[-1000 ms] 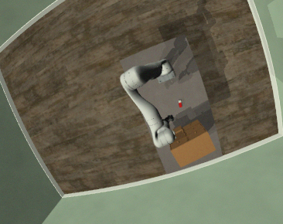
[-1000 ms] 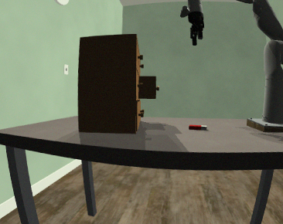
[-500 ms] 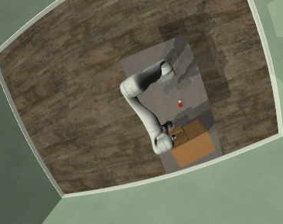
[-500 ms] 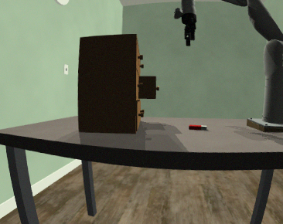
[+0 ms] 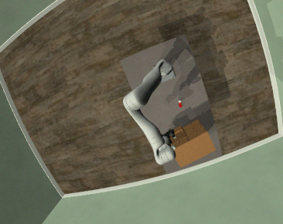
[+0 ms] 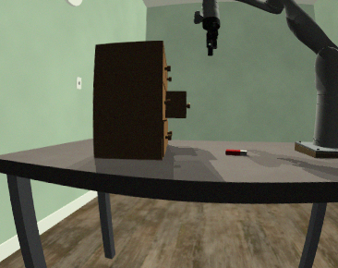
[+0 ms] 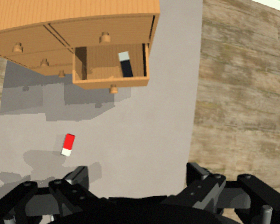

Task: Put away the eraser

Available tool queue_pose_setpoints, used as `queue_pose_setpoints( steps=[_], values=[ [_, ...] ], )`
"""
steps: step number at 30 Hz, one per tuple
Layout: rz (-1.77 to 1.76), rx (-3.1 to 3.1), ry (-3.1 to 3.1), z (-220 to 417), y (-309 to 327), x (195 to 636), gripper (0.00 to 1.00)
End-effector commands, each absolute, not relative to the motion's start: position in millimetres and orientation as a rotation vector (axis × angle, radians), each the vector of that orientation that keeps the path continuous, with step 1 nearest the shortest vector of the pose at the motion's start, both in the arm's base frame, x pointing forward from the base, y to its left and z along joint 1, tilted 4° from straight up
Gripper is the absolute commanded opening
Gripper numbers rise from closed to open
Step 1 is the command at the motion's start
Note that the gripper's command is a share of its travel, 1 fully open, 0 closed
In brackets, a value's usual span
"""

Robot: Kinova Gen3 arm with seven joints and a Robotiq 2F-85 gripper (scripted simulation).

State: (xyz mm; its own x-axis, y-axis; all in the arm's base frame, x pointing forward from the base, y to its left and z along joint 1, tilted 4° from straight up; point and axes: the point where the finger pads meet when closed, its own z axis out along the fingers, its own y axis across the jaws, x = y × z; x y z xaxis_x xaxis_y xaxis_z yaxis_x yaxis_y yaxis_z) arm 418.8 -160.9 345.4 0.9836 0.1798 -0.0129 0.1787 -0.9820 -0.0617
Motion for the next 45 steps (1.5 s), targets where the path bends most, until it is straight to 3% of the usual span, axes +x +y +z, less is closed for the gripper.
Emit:
queue_pose_setpoints(
  steps=[1, 19, 45],
  values=[
    [0.028, -3.060, -0.296, 344, -156, 423, 1.00],
    [0.019, -3.046, -0.412, 335, -153, 432, 1.00],
    [-0.037, -2.871, -1.092, 282, -140, 483, 1.00]
  ],
)
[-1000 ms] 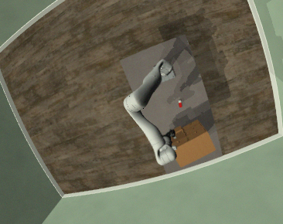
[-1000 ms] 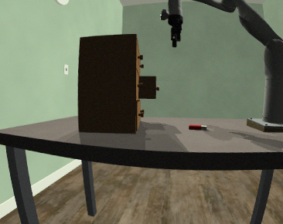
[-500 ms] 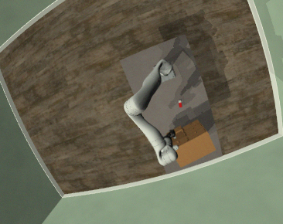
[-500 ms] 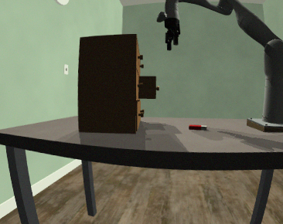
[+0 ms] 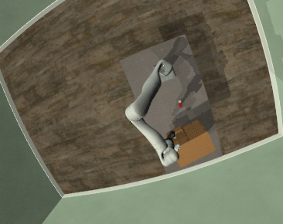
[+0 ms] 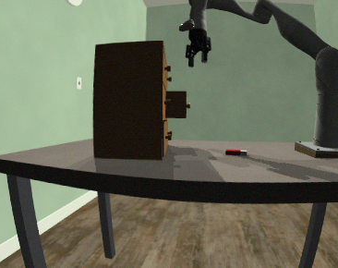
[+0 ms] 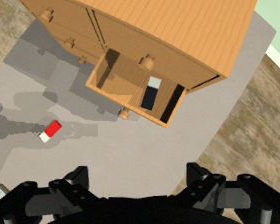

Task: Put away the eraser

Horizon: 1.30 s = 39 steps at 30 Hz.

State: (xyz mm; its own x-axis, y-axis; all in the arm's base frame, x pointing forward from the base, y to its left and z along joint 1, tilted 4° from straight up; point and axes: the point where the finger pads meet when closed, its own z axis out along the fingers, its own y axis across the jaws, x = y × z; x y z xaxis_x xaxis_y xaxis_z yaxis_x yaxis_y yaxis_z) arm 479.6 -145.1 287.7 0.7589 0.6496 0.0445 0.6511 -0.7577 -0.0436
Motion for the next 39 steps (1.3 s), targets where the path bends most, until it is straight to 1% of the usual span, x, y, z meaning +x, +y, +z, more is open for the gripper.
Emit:
queue_pose_setpoints(
  steps=[1, 16, 39],
  values=[
    [-0.037, -2.871, -1.092, 282, -140, 483, 1.00],
    [-0.067, -2.709, -1.446, 252, -132, 511, 1.00],
    [-0.075, -2.656, -1.542, 243, -130, 519, 1.00]
  ],
)
